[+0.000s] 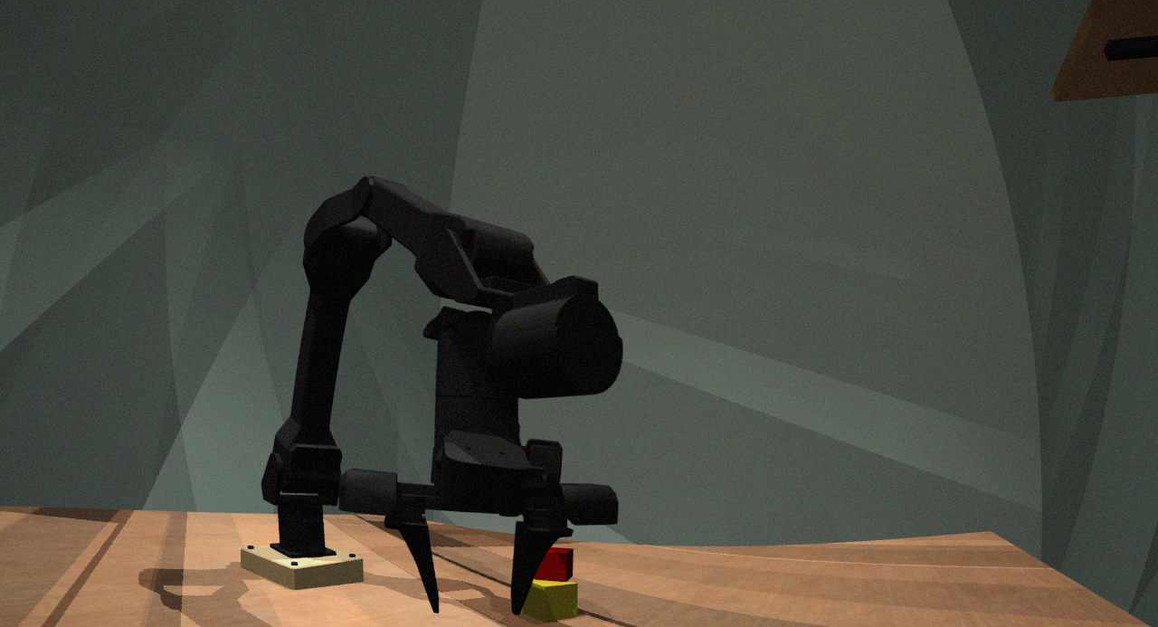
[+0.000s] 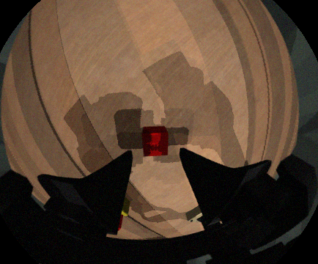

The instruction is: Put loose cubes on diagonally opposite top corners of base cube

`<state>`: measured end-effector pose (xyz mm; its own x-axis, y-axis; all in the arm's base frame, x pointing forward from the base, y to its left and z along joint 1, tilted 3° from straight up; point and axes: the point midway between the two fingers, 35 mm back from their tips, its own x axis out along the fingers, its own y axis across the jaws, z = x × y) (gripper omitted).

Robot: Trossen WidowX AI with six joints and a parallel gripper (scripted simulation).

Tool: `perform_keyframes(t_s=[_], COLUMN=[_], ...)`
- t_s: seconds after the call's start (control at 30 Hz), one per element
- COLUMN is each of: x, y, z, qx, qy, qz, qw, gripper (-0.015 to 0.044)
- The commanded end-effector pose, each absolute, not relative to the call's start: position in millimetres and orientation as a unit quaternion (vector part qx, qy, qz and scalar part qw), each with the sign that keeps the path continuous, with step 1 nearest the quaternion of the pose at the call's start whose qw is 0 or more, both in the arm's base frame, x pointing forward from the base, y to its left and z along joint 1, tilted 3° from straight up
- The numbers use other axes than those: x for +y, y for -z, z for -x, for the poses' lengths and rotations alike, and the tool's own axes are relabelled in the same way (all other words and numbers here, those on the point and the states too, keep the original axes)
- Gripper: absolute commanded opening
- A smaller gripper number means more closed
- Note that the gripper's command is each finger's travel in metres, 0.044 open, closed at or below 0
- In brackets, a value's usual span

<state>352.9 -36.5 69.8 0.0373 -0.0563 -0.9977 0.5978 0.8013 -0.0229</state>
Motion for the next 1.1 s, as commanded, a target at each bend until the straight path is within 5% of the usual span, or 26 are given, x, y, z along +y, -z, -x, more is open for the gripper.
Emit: perform_keyframes(t_s=[0.0, 0.63, 0.83, 1.07], x=[-37, -39, -39, -38], y=[-62, -34, -34, -41], z=[-353, -354, -354, -355], qx=[0.655, 0.655, 0.655, 0.655], qy=[0.236, 0.237, 0.237, 0.236], qz=[-0.205, -0.205, -0.205, -0.205], qw=[0.688, 0.688, 0.688, 0.688], gripper=[0.0265, 0.0265, 0.0107, 0.0105])
